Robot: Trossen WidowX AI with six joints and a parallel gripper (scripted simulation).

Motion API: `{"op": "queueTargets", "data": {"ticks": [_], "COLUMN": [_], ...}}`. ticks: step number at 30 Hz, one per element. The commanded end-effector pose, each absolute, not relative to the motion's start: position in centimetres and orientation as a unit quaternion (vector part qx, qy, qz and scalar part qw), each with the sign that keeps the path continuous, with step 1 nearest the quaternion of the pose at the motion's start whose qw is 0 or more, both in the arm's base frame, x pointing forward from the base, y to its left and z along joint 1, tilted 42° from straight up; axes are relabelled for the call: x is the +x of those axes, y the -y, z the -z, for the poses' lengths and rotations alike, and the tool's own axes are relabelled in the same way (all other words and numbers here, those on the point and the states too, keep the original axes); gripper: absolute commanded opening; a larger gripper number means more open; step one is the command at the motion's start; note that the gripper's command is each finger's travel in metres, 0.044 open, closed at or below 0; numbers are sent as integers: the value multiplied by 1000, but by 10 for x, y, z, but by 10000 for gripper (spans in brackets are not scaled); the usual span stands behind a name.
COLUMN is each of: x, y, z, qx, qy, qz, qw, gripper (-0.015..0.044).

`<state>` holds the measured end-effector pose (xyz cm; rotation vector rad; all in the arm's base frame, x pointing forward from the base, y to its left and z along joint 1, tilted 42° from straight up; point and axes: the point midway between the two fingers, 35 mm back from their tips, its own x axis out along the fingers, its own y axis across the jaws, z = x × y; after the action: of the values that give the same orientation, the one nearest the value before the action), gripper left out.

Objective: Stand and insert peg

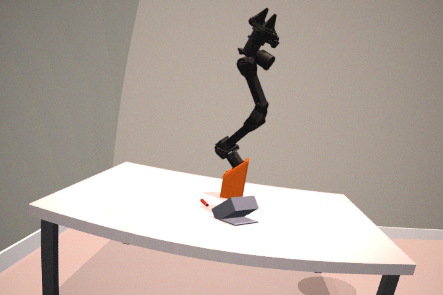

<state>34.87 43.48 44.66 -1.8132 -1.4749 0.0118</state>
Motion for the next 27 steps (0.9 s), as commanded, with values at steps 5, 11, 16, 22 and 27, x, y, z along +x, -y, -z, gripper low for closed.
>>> {"op": "queueTargets", "data": {"ticks": [5, 11, 16, 22, 27], "x": [284, 225, 177, 122, 108], "y": [-423, -406, -387, -355, -325], "z": [-504, -549, -582, -615, -630], "qx": [-669, -628, -590, -540, -517], "qy": [623, 656, 681, 702, 687], "qz": [53, 111, 163, 226, 260], "qw": [402, 404, 402, 405, 439], "gripper": [440, 440, 440, 440, 440]}}
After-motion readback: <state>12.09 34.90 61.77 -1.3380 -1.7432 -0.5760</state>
